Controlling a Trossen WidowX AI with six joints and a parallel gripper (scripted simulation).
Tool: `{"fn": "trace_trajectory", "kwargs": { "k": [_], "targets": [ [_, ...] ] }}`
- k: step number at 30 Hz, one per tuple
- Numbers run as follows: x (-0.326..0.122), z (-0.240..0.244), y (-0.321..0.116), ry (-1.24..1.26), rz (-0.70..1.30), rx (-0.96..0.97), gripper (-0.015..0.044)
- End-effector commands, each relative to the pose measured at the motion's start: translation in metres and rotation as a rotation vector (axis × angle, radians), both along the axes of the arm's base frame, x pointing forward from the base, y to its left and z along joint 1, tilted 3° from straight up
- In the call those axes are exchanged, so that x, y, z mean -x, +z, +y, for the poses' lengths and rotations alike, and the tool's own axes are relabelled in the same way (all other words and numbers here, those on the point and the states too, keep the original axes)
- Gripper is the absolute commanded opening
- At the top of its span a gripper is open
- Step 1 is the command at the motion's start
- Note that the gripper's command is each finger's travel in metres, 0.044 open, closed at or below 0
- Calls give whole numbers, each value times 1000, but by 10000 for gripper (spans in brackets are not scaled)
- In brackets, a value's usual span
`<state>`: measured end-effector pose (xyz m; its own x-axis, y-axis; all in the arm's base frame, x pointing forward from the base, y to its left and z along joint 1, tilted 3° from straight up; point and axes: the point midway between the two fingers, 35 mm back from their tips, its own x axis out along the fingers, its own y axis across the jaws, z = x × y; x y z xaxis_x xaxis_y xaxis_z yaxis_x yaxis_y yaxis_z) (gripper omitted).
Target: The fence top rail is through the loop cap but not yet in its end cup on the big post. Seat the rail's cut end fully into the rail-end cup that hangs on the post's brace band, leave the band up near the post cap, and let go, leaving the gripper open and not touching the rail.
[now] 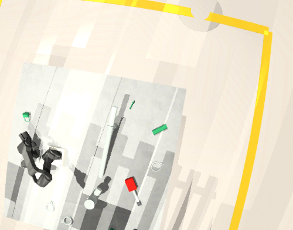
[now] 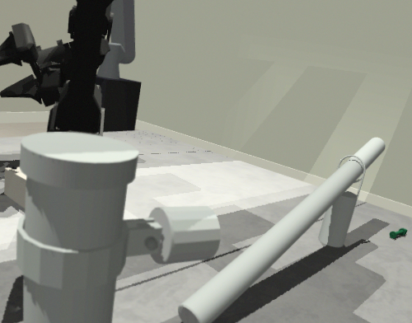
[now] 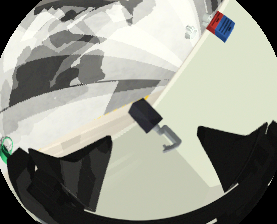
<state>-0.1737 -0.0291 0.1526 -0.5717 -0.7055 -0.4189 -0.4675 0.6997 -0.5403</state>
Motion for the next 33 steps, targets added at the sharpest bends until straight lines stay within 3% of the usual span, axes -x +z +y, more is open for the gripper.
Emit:
{"fn": "trace_trajectory", "kwargs": {
  "k": [1,9,16,25,33],
  "targets": [
    [6,39,-1,-87,58,-155,440],
    [-10,132,0,-261,98,-523,440],
    [-62,204,2,-359,9,-843,440],
    [-172,261,10,-411,-284,-1165,440],
    [-292,259,20,-395,-633,-1287,440]
  ]
}}
